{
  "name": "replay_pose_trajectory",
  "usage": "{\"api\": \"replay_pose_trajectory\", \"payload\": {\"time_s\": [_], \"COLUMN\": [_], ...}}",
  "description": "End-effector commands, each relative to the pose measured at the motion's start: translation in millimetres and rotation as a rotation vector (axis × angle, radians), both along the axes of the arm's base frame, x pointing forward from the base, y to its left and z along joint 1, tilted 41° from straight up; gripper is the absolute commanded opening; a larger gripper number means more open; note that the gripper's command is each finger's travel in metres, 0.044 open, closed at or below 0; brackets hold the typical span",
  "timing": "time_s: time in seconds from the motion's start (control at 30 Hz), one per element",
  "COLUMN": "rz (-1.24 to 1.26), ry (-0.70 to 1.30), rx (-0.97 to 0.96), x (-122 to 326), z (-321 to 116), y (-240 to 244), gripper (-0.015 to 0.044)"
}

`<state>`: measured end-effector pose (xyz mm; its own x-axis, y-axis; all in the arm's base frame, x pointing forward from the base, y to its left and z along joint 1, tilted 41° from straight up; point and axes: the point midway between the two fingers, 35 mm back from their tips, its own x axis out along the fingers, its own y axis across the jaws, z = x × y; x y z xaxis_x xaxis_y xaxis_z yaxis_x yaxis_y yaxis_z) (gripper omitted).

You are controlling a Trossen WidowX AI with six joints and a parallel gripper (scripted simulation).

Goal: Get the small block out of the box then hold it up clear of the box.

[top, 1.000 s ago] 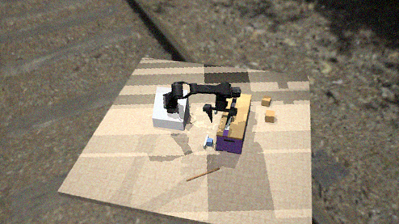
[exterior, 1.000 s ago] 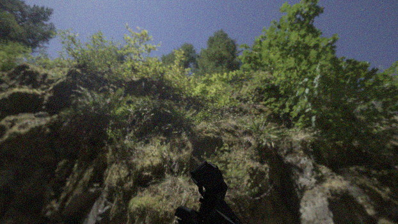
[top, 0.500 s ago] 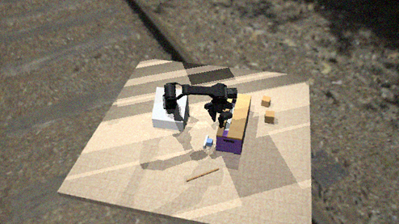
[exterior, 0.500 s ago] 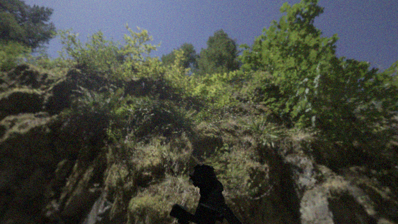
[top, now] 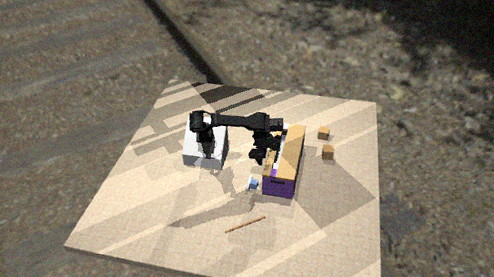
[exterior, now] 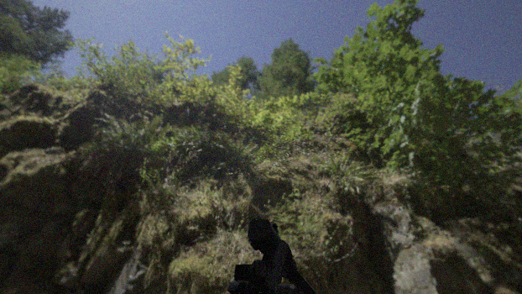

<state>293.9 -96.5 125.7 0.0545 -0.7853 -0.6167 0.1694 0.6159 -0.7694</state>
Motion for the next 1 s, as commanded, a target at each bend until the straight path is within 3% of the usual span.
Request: {"api": "replay_pose_trajectory", "payload": {"time_s": [0.0,0.97], "rz": [-0.585,-1.757], "ry": [-0.813,-2.068], "rx": [0.165,0.571], "x": [-13.6,-28.9], "z": [6.2,17.3], "y": [-5.0,-8.4], "gripper": [0.0285,0.0285]}}
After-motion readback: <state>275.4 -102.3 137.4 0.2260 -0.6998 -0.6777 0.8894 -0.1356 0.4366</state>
